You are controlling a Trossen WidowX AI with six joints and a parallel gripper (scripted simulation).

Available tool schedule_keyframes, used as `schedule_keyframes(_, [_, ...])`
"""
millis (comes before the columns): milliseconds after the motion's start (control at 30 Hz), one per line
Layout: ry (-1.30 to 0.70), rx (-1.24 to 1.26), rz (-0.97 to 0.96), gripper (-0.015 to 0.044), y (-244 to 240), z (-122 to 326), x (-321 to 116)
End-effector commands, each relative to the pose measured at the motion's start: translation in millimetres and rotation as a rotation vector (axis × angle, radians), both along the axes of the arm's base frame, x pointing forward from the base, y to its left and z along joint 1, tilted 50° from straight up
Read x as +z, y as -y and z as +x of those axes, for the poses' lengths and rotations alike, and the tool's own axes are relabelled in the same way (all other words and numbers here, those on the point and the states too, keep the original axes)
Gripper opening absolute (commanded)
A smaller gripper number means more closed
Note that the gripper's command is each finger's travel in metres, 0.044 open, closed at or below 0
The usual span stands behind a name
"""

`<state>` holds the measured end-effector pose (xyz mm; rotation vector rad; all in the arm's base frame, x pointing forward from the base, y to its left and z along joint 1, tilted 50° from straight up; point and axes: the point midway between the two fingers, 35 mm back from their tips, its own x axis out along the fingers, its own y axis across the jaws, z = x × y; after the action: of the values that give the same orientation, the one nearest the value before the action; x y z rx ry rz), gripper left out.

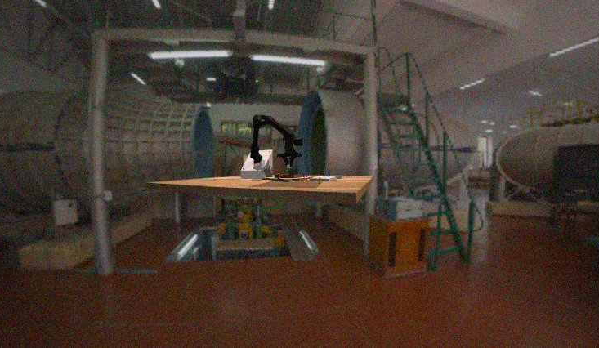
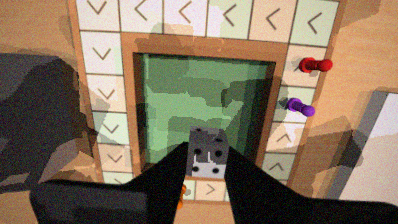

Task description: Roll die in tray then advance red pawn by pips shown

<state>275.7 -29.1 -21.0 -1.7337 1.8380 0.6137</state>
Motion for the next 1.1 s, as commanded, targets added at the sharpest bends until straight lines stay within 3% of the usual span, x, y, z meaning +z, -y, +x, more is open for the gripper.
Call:
schedule_keyframes(0, [-0.029,0.026,-0.003,0.0000,4.0,-3.4,2.1])
schedule_keyframes(133, [-0.043,0.010,0.044,0.0000,5.4,-5.4,0.0])
schedule_keyframes(533, [-0.086,-0.047,0.433,0.0000,9.2,-14.4,-11.2])
schedule_keyframes(933, [0.001,0.023,0.804,0.0000,9.1,-14.2,-12.5])
schedule_keyframes(1067, [0.020,0.040,0.843,0.0000,9.2,-13.7,-11.8])
